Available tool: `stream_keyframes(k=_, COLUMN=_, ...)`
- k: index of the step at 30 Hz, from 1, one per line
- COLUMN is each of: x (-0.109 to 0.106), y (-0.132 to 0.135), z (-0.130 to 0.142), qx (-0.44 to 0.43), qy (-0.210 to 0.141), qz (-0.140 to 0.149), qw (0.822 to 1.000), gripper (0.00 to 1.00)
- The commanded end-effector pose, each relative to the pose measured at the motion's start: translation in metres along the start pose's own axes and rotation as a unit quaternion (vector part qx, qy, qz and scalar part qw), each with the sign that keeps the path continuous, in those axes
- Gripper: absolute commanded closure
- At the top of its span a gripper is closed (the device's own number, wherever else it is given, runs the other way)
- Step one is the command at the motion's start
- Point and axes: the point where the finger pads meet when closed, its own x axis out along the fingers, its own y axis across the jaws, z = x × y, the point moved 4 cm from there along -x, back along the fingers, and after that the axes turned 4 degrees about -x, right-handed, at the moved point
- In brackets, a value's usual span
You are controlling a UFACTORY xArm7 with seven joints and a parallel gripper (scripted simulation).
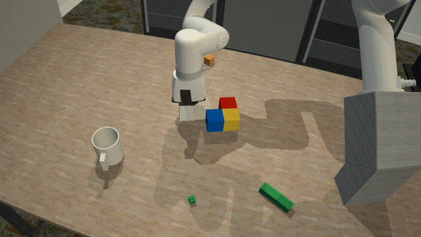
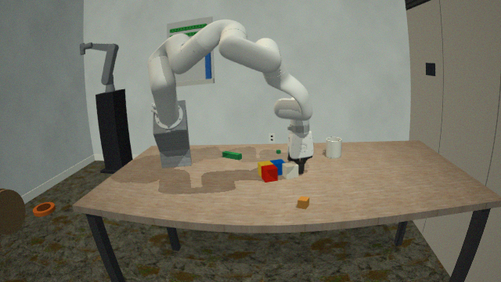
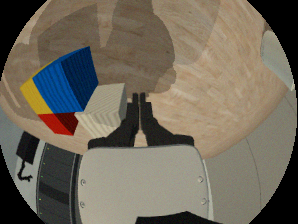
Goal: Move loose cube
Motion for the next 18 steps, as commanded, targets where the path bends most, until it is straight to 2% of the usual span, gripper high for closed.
stream_keyframes(k=1, x=-0.0018, y=-0.0008, z=-0.0007, qx=0.0, qy=0.0, qz=0.002, qw=1.0, gripper=1.0)
stream_keyframes(k=18, x=-0.0018, y=-0.0101, z=-0.0013, qx=0.0, qy=0.0, qz=0.002, qw=1.0, gripper=1.0)
